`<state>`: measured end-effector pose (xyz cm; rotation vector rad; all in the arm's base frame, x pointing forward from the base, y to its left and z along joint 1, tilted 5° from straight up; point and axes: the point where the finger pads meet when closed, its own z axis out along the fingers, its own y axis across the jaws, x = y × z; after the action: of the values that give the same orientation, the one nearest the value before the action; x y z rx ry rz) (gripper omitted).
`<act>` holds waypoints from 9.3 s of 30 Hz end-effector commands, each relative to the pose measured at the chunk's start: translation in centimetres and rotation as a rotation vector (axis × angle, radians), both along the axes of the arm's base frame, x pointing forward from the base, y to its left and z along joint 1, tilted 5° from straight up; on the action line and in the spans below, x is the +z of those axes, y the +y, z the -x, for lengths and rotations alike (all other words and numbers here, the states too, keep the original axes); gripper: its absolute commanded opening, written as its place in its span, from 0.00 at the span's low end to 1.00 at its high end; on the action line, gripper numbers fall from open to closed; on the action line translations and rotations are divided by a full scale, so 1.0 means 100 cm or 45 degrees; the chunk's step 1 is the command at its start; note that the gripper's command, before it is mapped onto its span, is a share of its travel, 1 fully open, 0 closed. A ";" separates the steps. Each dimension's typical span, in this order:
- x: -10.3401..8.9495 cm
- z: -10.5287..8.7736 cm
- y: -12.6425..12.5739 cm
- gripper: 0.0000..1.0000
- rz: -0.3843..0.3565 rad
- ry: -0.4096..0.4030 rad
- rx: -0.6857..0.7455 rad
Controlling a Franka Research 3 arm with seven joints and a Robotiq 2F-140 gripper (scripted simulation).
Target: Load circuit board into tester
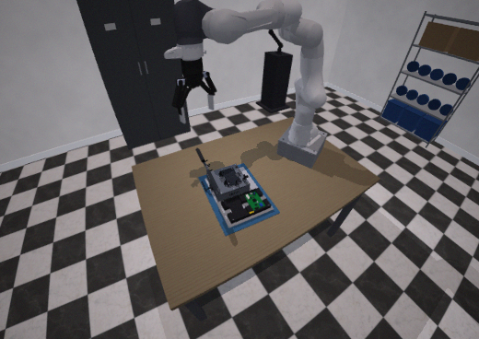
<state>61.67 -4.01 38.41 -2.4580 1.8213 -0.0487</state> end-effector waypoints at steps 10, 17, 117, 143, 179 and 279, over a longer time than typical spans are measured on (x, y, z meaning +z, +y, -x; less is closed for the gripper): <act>0.025 0.063 0.046 1.00 0.057 0.054 0.438; -0.052 0.093 0.144 1.00 0.105 0.065 0.792; -0.133 0.159 0.220 1.00 0.276 -0.146 3.476; -0.133 0.159 0.220 0.58 0.276 -0.146 3.476; -0.144 0.158 0.220 0.58 0.275 -0.146 3.476; -0.372 0.139 0.228 0.58 0.275 -0.146 3.476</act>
<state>47.61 18.75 1.18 -2.3593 -2.1119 -0.1278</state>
